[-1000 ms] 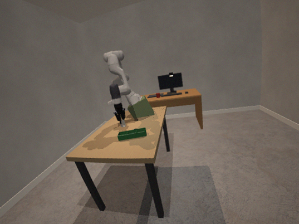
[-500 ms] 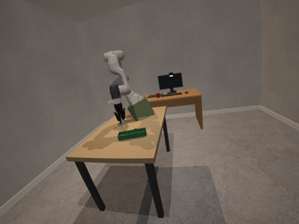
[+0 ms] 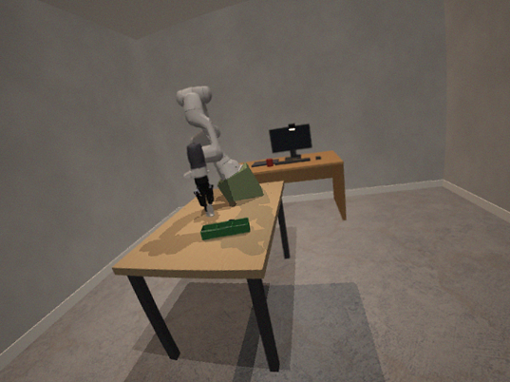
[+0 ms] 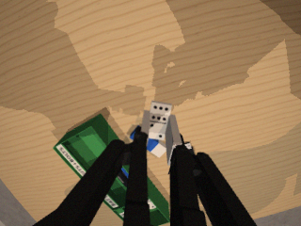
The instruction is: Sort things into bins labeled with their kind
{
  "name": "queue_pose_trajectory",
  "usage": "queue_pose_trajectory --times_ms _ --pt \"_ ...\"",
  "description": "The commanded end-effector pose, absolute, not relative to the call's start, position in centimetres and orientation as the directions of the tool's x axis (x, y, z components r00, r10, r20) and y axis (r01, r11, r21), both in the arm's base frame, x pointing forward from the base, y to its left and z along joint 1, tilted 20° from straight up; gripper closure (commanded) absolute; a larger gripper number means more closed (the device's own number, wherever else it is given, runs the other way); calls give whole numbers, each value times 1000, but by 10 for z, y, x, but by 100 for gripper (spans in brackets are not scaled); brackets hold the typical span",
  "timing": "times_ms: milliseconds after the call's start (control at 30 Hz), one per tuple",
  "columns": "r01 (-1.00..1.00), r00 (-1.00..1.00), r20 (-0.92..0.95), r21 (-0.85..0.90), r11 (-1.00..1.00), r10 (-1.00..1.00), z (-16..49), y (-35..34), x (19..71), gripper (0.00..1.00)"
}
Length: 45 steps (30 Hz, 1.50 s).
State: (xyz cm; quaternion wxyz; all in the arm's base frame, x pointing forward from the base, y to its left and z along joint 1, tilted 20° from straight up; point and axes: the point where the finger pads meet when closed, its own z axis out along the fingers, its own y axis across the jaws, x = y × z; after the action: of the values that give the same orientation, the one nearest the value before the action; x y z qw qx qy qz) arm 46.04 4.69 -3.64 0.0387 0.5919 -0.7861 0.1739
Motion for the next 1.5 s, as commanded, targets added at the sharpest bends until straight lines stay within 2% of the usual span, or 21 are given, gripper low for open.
queue_pose_trajectory --times_ms 0,367,1200,1367,1467 --pt "-942 -304 265 -228 247 -915 -36 47 460 87" --pt "-942 -304 265 -228 247 -915 -29 49 459 87" --pt "-942 -304 265 -228 247 -915 -68 177 490 87" --pt "-987 -66 312 -157 17 -948 -77 205 496 87" --pt "-989 -19 316 -147 -29 -949 -80 216 499 87"
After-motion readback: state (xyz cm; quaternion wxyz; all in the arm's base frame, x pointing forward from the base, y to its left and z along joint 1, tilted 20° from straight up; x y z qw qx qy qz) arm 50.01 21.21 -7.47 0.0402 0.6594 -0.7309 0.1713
